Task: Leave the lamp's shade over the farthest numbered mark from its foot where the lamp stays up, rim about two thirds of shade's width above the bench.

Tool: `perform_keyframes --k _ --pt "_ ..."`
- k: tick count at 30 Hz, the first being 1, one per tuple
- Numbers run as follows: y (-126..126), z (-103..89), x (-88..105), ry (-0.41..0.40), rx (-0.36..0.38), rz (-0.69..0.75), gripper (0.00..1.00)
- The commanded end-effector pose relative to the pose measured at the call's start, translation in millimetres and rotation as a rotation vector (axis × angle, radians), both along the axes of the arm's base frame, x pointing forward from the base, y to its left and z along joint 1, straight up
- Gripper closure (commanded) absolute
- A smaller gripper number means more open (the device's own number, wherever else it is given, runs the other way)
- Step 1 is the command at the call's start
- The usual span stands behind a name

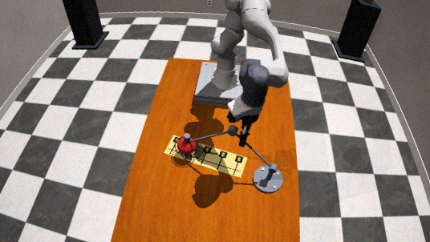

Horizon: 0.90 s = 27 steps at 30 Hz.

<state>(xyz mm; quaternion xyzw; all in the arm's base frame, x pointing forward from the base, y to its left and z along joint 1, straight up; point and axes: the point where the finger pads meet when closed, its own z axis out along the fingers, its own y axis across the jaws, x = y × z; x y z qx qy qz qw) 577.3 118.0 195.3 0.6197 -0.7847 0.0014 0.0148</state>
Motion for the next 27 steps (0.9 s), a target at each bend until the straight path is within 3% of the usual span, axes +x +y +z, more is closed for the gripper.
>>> perform_keyframes --k 1,27 --pt "10.3 9.6 3.7 -0.014 0.014 0.011 0.90" --pt "19.3 17.3 5.3 -0.009 0.009 0.007 0.90"
